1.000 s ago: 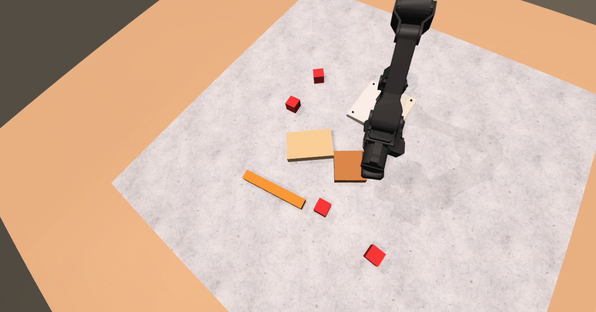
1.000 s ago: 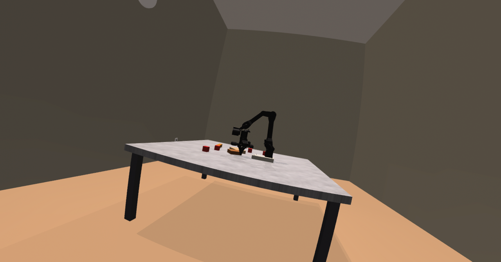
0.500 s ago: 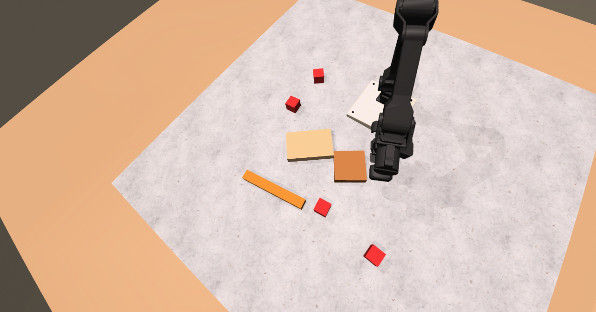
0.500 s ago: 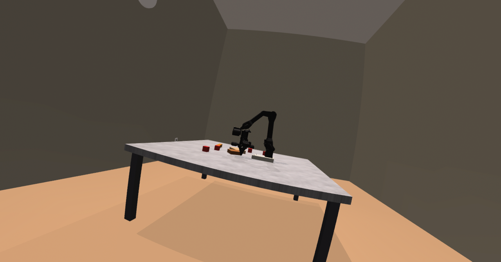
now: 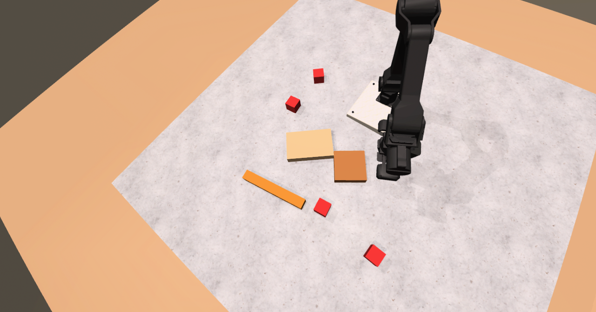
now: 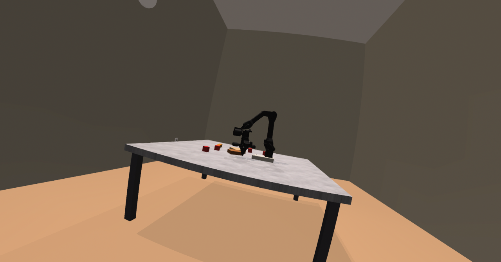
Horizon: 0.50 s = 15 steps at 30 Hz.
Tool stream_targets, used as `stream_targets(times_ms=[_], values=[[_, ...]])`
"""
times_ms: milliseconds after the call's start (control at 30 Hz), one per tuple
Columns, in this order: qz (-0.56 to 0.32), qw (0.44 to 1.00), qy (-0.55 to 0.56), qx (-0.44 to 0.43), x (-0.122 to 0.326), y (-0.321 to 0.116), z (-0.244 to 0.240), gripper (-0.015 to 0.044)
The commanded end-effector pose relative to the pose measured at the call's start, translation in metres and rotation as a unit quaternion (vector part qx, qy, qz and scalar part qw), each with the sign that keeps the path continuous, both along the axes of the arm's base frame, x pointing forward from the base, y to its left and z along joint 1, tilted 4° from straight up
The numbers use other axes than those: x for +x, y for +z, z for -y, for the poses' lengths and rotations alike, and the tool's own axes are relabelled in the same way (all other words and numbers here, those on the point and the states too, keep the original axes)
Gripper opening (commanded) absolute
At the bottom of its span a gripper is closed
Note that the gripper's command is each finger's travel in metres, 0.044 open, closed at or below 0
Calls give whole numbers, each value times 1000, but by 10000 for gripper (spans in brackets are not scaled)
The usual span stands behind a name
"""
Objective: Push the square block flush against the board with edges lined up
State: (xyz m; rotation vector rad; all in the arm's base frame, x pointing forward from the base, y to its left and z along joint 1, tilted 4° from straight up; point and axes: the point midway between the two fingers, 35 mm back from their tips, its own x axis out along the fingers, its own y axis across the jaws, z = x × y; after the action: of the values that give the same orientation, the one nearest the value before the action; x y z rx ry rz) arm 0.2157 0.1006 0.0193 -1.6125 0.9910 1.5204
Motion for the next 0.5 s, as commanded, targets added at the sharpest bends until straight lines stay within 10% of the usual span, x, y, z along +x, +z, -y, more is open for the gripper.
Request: stream_targets(times_ms=[0, 467], values=[[9, 1000, 0, 4, 3, 39, -4, 0], [16, 993, -113, 8, 18, 54, 33, 0]])
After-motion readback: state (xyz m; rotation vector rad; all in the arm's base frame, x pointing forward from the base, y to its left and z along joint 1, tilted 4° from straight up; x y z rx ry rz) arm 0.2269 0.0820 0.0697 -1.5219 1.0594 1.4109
